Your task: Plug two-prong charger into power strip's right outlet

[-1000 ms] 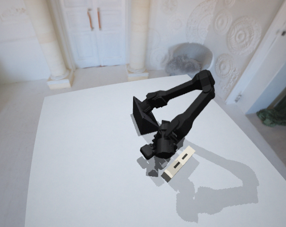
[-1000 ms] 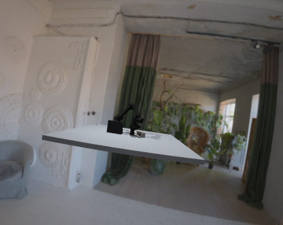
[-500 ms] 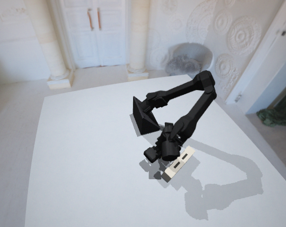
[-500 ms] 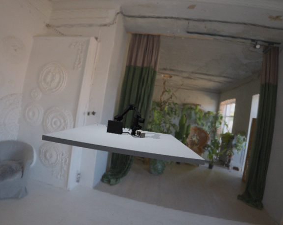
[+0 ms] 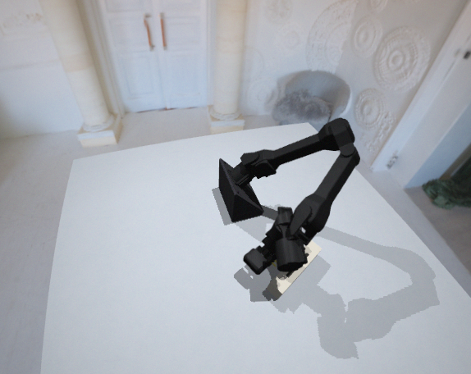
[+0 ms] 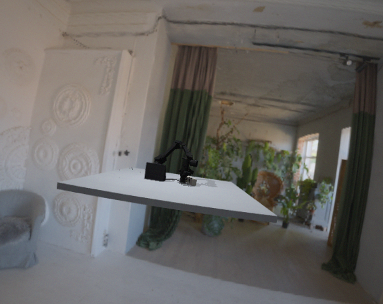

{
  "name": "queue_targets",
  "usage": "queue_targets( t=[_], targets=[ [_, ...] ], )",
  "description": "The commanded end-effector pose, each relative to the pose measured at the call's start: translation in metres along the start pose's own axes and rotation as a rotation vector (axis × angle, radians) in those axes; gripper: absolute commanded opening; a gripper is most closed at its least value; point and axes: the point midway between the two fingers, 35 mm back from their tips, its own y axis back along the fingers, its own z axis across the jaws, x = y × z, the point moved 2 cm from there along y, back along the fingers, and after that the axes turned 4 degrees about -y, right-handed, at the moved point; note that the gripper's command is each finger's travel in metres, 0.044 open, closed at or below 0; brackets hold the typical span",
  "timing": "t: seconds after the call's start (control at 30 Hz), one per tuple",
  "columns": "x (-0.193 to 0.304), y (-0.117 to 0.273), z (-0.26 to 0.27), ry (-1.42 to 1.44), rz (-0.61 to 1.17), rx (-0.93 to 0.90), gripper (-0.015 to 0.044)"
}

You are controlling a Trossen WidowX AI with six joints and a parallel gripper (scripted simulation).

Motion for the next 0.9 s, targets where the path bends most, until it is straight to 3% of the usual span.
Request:
queue_targets(
  t=[0.0, 0.87],
  targets=[
    [-0.0071, 0.0013, 0.0005, 0.003, -0.005, -0.001, 0.0000],
    [-0.0161, 0.0016, 0.0015, 0.011, -0.006, -0.002, 0.0000]
  ],
)
